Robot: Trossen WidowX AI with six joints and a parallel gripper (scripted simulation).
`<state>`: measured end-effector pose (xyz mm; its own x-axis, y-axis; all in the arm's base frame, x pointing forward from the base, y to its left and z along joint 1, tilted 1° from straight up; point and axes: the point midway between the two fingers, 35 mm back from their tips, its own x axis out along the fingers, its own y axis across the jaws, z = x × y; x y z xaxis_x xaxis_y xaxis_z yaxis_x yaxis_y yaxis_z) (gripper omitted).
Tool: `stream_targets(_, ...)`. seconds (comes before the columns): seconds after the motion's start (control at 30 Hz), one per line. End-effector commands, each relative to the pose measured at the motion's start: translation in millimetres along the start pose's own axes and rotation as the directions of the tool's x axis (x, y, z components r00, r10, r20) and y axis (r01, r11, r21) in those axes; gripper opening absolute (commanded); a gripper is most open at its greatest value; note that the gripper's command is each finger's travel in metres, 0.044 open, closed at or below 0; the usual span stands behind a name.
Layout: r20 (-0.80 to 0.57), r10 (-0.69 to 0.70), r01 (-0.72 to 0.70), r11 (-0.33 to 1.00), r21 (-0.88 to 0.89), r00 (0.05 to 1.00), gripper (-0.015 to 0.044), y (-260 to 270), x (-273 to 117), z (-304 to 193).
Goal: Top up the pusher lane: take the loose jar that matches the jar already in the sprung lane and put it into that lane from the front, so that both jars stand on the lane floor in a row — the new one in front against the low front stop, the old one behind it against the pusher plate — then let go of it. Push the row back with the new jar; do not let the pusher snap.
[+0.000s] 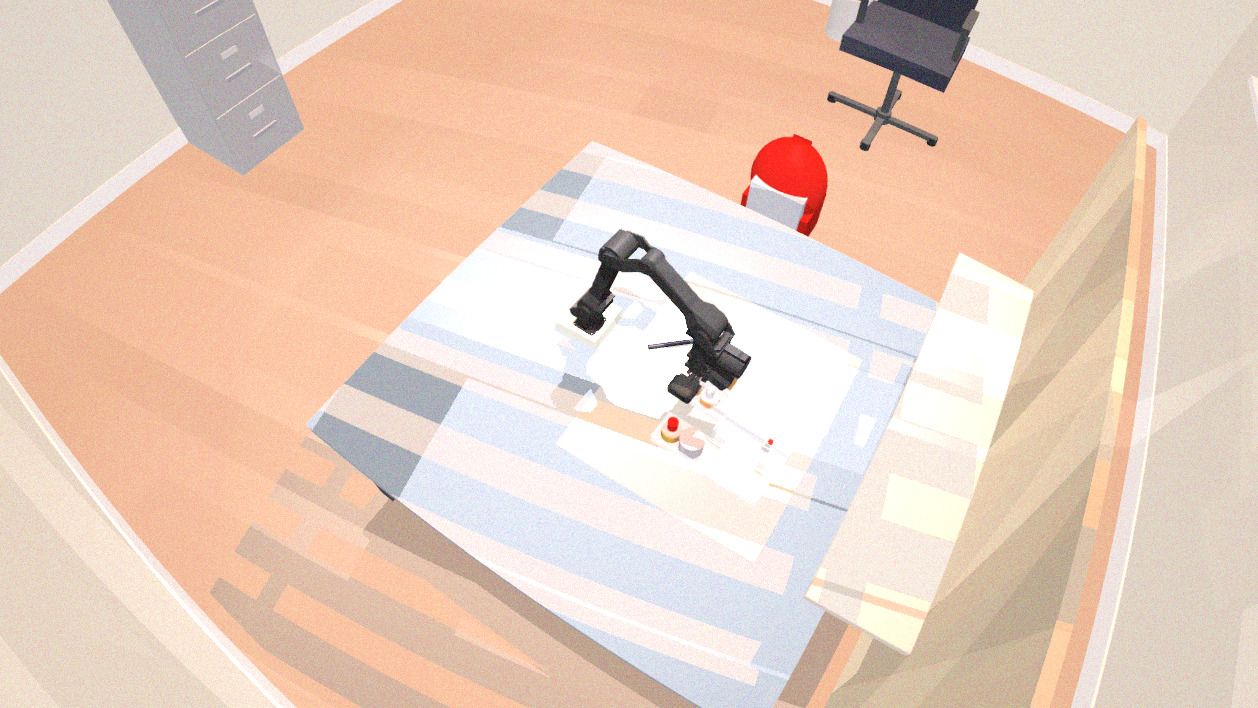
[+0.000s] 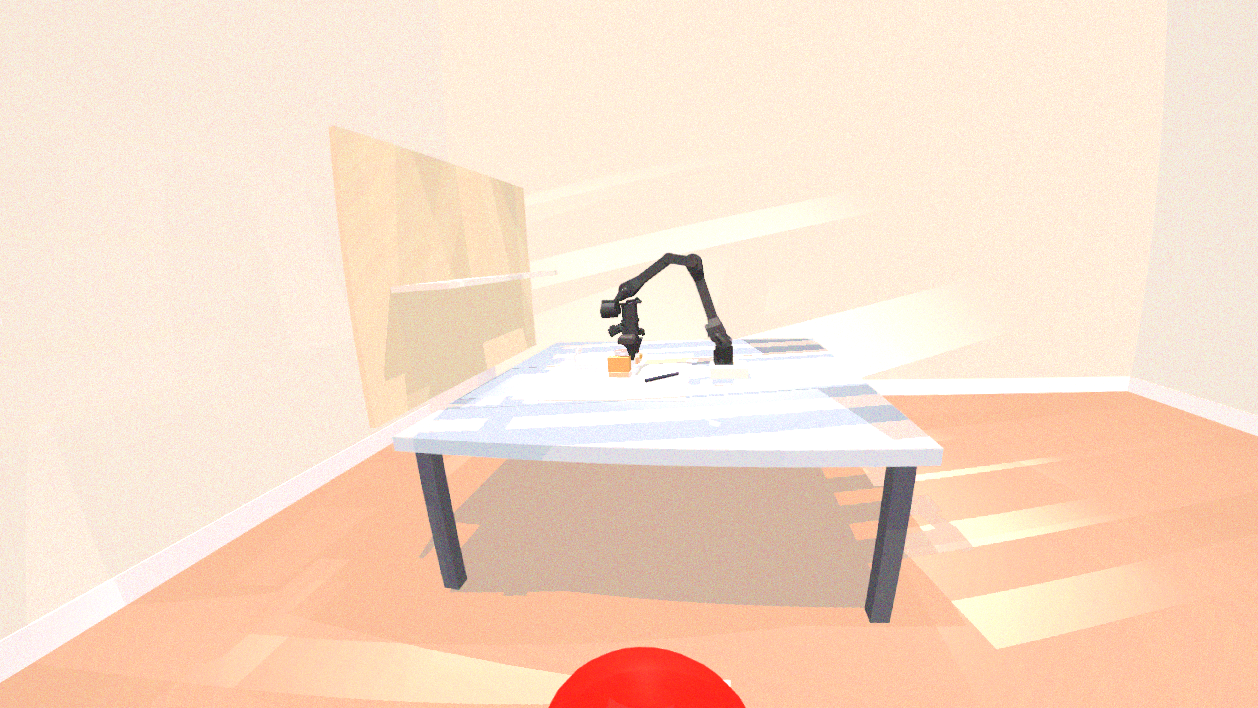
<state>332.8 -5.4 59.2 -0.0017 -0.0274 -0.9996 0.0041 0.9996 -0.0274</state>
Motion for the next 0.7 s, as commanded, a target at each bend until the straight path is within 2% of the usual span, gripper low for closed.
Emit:
stream_targets(0.0, 0.035, 0.002, -0.002, 1.0, 0.005, 0.999, 0.0, 0.2, -6.2, 11.2)
stream_targets(0.67, 0.036, 0.002, -0.002, 1.0, 0.005, 0.999, 0.0, 0.2, -8.7, 20.2)
